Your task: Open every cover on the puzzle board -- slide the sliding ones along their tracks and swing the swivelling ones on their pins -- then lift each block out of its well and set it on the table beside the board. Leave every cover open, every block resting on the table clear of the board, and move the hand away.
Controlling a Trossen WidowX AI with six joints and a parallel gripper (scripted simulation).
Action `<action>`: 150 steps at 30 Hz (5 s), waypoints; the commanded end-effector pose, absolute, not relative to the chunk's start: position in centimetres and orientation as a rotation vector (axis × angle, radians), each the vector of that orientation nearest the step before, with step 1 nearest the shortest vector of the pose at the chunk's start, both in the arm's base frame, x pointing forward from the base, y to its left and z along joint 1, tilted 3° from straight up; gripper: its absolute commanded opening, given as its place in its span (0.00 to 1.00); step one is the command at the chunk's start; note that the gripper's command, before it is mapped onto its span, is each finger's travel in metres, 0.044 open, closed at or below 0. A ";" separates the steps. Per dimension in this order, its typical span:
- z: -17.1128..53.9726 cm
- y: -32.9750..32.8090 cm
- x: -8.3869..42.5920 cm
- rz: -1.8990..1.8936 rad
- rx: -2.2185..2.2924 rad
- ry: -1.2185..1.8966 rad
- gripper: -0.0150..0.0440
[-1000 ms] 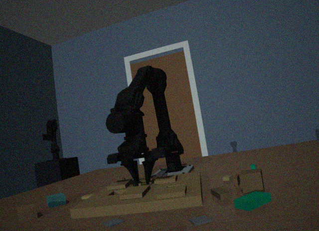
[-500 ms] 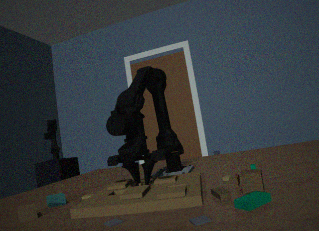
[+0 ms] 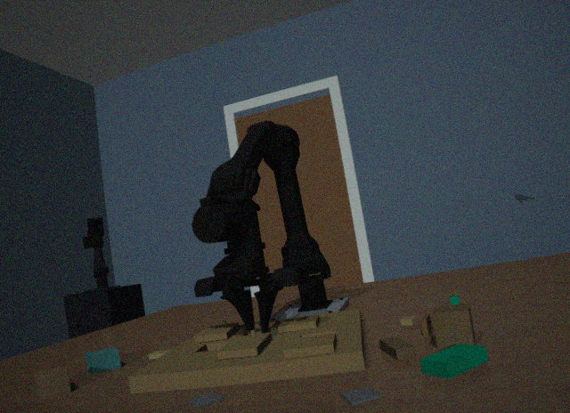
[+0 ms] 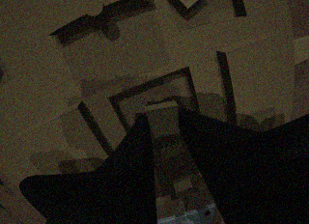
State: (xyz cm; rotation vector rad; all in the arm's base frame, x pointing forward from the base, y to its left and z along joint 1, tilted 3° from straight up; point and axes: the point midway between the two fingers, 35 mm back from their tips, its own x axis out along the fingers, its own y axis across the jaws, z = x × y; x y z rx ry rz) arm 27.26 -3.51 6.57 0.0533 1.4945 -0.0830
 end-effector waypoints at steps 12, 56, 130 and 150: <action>8.7 -3.5 27.3 -0.083 0.054 1.485 0.39; 15.4 -0.7 26.7 -0.079 0.059 1.488 0.39; 12.7 20.2 17.1 -0.063 0.076 1.499 0.39; 9.4 20.5 17.4 -0.063 0.076 1.499 0.39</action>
